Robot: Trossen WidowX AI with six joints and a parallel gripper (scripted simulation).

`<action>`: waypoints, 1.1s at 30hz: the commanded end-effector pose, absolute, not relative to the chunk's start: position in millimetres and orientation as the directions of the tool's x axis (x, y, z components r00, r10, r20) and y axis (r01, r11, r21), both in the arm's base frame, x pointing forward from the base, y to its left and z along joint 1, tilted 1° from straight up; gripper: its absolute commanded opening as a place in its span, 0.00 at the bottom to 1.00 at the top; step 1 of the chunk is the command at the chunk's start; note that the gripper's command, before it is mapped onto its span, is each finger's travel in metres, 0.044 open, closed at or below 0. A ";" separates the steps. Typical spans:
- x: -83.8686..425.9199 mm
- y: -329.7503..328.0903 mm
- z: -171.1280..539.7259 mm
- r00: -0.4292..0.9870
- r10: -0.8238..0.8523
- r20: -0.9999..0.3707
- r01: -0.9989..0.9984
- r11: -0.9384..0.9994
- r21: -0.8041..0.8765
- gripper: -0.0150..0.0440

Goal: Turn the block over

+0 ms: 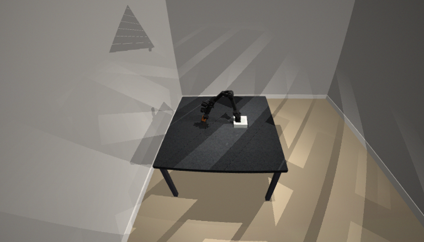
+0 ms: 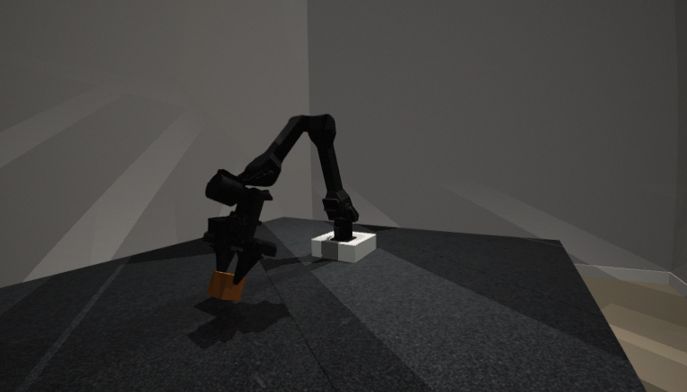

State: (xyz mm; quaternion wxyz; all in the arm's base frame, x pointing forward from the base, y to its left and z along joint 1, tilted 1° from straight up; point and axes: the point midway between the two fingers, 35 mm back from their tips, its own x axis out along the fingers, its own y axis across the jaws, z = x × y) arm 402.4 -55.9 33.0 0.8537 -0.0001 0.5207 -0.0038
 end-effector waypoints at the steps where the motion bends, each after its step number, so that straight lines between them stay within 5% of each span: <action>1: 399.6 -55.0 36.2 0.503 -0.004 -0.864 0.000 1.000 -0.005 0.25; 33: 404.1 -55.8 3.2 0.825 0.001 -0.565 0.001 1.000 0.003 0.25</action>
